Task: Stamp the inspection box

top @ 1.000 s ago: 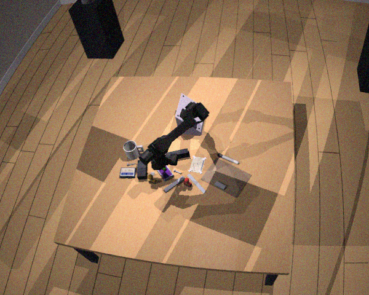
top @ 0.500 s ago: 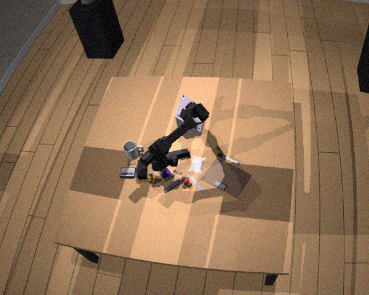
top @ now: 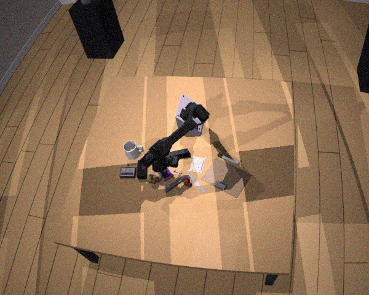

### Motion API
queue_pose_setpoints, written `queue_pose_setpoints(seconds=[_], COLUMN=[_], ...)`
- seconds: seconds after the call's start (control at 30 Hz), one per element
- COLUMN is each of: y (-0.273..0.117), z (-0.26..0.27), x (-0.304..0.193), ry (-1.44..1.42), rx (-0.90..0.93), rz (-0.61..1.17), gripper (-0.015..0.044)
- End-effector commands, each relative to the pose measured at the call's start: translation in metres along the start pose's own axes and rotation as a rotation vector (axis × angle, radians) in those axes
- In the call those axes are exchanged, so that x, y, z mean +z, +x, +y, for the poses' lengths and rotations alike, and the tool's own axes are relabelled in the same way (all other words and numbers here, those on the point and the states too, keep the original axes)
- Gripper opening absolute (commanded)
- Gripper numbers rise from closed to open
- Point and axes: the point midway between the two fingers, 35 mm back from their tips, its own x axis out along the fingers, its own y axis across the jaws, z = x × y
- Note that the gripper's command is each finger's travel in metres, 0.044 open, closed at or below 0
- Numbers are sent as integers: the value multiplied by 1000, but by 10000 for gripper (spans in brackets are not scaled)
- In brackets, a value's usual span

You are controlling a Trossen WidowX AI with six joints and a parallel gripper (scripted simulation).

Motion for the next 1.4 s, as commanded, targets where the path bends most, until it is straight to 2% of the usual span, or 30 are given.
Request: queue_pose_setpoints(seconds=[0.0,1.37], y=[3,17], z=[1,2], x=[-1,-2], ry=[4,0], rx=[5,6], rz=[-1,-1], gripper=[0,0])
